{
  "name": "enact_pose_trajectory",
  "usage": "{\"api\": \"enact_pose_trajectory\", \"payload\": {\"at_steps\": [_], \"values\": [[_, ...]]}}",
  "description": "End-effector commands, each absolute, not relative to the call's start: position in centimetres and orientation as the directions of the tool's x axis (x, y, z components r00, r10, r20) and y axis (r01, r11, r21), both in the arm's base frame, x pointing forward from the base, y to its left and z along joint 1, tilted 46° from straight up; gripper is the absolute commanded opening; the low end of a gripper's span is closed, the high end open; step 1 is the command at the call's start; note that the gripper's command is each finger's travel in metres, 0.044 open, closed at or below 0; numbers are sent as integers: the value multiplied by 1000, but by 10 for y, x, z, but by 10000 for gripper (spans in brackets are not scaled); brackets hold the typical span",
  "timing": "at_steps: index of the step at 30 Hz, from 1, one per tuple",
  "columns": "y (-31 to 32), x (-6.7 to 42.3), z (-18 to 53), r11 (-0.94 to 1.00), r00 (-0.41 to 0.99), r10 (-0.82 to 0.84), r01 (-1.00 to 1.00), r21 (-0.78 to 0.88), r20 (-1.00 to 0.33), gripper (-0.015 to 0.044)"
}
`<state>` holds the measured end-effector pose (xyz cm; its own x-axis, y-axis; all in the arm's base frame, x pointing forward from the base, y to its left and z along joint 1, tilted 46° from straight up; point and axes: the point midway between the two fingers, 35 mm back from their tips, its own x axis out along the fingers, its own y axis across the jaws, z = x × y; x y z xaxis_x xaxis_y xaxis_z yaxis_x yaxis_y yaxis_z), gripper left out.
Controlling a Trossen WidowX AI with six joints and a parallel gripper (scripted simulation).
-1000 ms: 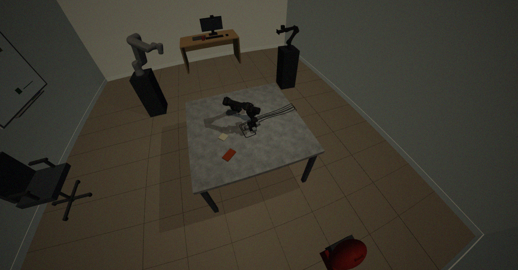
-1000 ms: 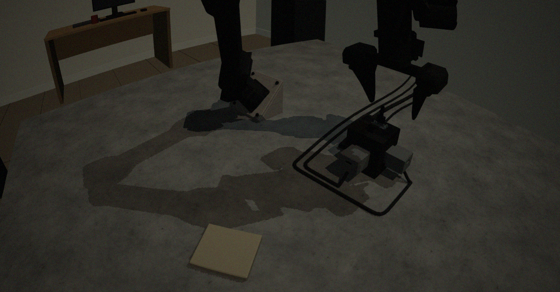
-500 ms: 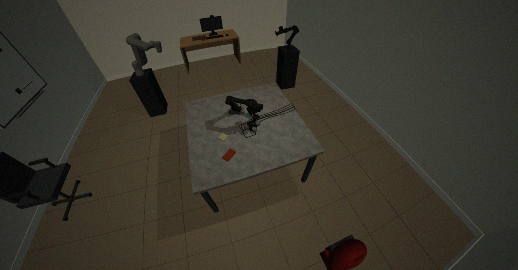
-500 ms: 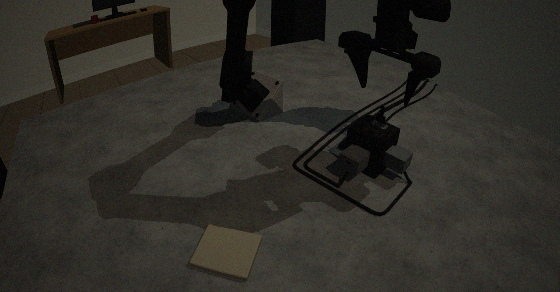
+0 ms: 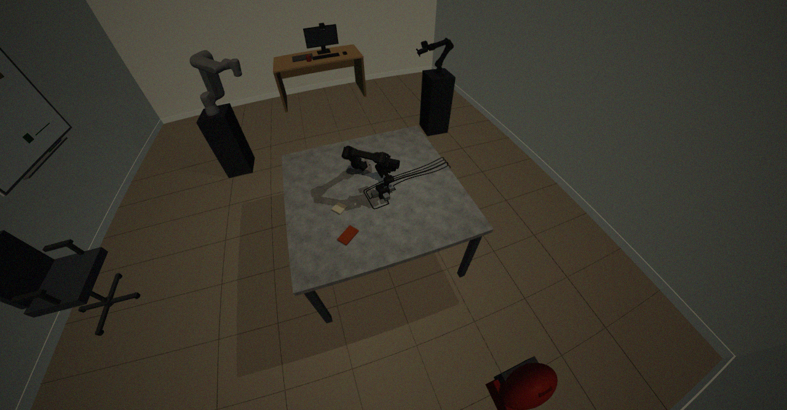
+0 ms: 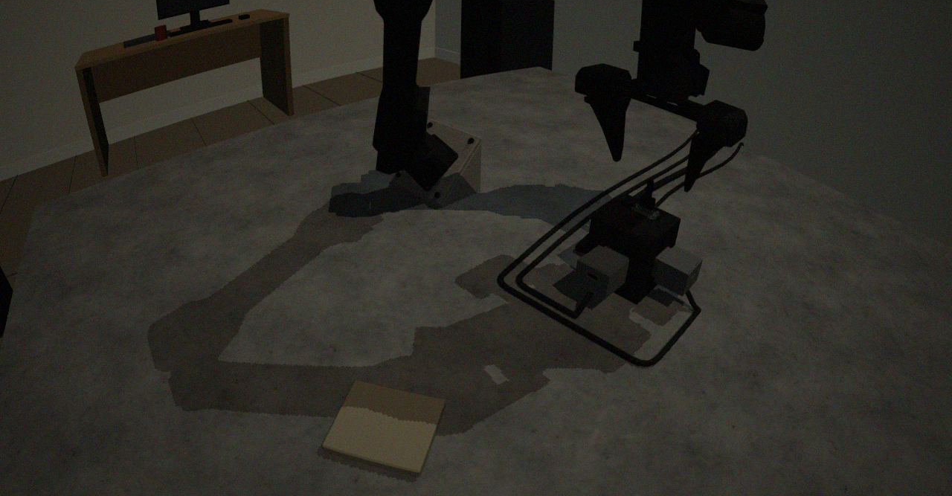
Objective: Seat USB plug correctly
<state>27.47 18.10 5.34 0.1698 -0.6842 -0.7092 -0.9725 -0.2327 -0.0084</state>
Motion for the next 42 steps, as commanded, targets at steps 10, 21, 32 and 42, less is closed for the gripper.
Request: {"api": "enact_pose_trajectory", "payload": {"at_steps": [10, 21, 32, 42], "values": [[172, 277, 45, -235, 171, -686, -972, -7, -707, 440], [172, 277, 45, -232, 169, -685, -973, -8, -709, 230], [172, 277, 45, -232, 169, -685, -973, -8, -709, 0], [172, 277, 45, -232, 169, -685, -973, -8, -709, 0]]}}
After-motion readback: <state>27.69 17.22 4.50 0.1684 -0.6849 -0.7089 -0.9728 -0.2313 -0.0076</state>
